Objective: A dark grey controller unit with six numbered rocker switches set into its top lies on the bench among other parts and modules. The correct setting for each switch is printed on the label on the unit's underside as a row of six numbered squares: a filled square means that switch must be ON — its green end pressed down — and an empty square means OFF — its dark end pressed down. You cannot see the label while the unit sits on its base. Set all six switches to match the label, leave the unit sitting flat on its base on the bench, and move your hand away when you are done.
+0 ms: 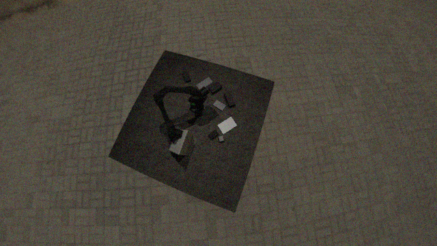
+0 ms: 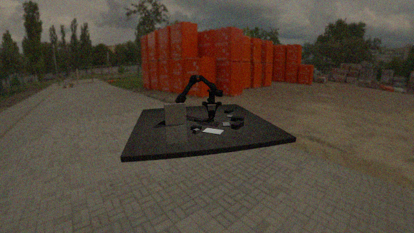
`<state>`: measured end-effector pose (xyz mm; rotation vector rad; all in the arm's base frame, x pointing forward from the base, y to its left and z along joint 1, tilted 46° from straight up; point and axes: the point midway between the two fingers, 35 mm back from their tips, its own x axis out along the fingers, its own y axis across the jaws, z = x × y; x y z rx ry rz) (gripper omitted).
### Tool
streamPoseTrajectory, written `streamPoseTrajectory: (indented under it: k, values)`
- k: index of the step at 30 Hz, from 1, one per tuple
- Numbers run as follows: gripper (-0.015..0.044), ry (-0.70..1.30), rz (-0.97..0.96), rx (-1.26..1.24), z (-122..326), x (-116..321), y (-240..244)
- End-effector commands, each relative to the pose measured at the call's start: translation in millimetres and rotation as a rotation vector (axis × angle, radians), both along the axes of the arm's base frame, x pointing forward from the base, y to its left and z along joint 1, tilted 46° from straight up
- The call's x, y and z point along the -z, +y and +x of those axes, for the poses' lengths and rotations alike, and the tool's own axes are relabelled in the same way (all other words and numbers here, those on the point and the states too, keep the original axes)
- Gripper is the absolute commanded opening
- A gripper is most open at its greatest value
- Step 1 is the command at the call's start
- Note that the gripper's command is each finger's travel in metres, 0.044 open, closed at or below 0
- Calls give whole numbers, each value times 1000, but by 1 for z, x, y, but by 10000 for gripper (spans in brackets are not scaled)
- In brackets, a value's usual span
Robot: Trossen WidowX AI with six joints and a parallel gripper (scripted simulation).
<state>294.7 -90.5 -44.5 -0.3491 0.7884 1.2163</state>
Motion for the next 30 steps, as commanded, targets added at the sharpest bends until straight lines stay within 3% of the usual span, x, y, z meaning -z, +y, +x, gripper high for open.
streamPoseTrajectory:
  k: [1, 30]
  values:
    - [336, -2, -2, 0, 2, -6, 2]
    - [336, 18, -58, -10, 8, -30, 6]
